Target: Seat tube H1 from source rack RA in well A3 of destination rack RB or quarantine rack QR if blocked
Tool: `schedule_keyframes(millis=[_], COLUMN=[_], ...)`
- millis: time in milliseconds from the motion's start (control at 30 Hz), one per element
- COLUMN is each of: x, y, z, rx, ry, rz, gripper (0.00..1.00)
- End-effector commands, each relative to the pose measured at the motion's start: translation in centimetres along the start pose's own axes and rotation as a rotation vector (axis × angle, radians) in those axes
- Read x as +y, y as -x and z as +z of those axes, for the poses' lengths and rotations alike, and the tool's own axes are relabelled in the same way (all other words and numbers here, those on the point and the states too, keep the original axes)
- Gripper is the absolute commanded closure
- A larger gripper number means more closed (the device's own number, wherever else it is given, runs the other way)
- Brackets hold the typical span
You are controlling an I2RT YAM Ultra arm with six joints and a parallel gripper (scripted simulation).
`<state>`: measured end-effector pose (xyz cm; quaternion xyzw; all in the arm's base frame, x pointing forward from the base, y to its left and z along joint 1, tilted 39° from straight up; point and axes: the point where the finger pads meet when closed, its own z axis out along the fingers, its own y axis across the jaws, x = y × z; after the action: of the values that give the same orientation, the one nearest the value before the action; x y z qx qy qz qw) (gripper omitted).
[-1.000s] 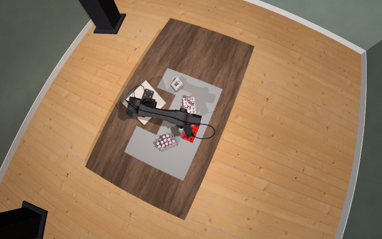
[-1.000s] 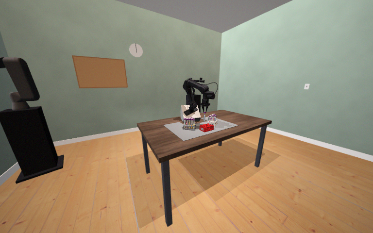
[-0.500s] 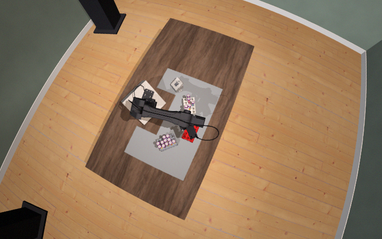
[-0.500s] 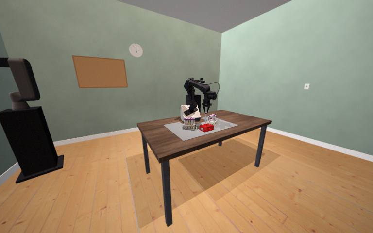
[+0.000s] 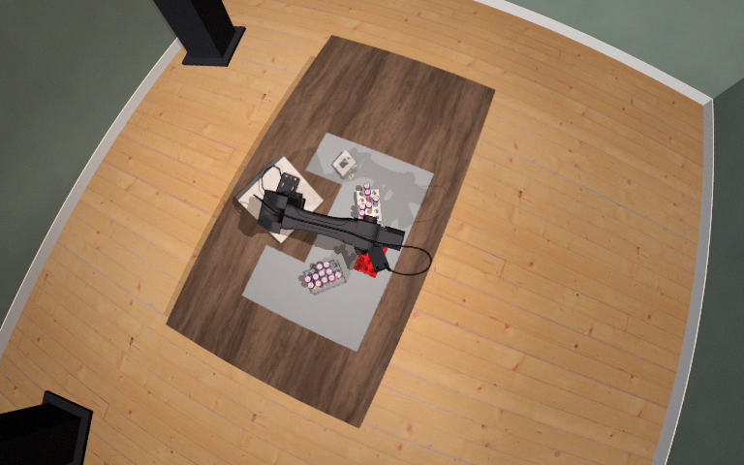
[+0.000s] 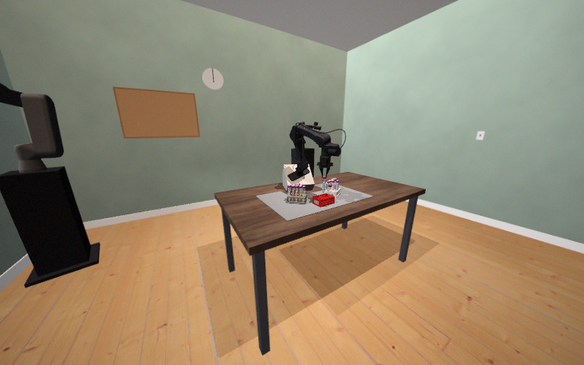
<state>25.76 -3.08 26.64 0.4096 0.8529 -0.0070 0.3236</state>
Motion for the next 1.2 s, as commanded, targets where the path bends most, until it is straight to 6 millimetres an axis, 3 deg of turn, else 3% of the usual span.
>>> schedule_keyframes(millis=[0, 700, 733, 833, 1033, 1067, 1167], x=[0.2, 0.2, 0.1, 0.6, 0.7, 0.6, 0.7], y=[0.5, 0.5, 1.0, 1.2, 1.4, 1.6, 1.7], z=[-0.8, -0.8, -1.7, -0.8, -0.8, -1.8, -1.3], rx=[-0.017, -0.017, -0.032, -0.019, -0.016, -0.039, -0.032], ry=[0.020, 0.020, 0.035, 0.016, 0.018, 0.044, 0.032], rz=[0.002, 0.002, 0.007, 0.003, 0.002, 0.008, 0.009], gripper=[1.00, 1.00, 1.00, 1.00, 1.00, 1.00, 1.00])
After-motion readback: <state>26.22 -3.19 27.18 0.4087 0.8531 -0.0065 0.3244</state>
